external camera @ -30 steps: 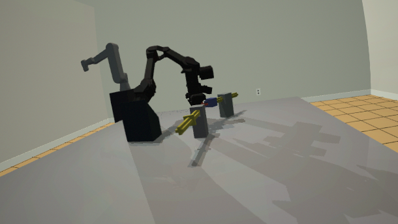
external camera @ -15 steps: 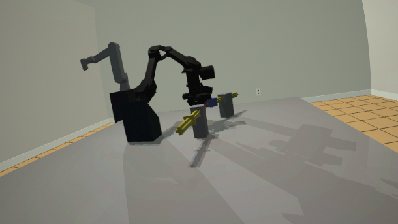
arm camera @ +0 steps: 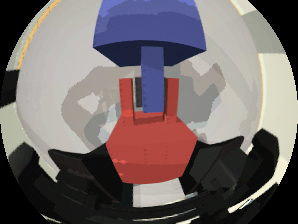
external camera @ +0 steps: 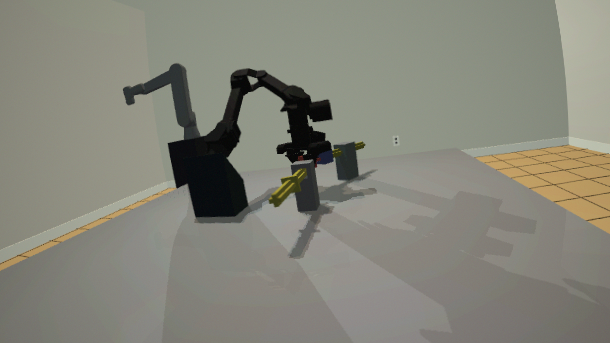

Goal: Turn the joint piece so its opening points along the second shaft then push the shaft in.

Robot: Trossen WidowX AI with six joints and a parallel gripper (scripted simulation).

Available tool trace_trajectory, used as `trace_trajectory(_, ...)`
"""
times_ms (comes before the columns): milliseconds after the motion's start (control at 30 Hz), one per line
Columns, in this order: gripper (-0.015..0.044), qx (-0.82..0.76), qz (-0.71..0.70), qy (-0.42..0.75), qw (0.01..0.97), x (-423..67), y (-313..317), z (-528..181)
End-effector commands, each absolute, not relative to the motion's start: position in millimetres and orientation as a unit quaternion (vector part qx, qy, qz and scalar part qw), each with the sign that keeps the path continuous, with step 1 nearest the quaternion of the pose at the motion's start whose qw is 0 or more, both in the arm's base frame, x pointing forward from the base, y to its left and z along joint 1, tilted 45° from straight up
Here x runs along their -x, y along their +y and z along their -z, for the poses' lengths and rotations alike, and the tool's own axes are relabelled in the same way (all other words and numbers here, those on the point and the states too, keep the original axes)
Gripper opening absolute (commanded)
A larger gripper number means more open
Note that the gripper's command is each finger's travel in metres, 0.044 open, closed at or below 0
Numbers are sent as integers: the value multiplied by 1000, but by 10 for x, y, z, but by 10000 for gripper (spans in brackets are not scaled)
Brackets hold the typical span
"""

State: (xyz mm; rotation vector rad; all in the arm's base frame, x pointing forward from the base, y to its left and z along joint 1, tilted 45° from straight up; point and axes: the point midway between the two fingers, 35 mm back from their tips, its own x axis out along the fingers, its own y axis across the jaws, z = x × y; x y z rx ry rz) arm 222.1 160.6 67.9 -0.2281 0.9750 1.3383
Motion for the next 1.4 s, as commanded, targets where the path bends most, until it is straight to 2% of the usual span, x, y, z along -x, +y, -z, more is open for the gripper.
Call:
trace_trajectory(0,0,131,-612,407,665,-2258,1595,-665)
trace_trajectory(967,0,293,-694,244,611,-2492,1582,-632)
trace_trajectory(1367,0,298,-696,240,608,-2497,1582,-632)
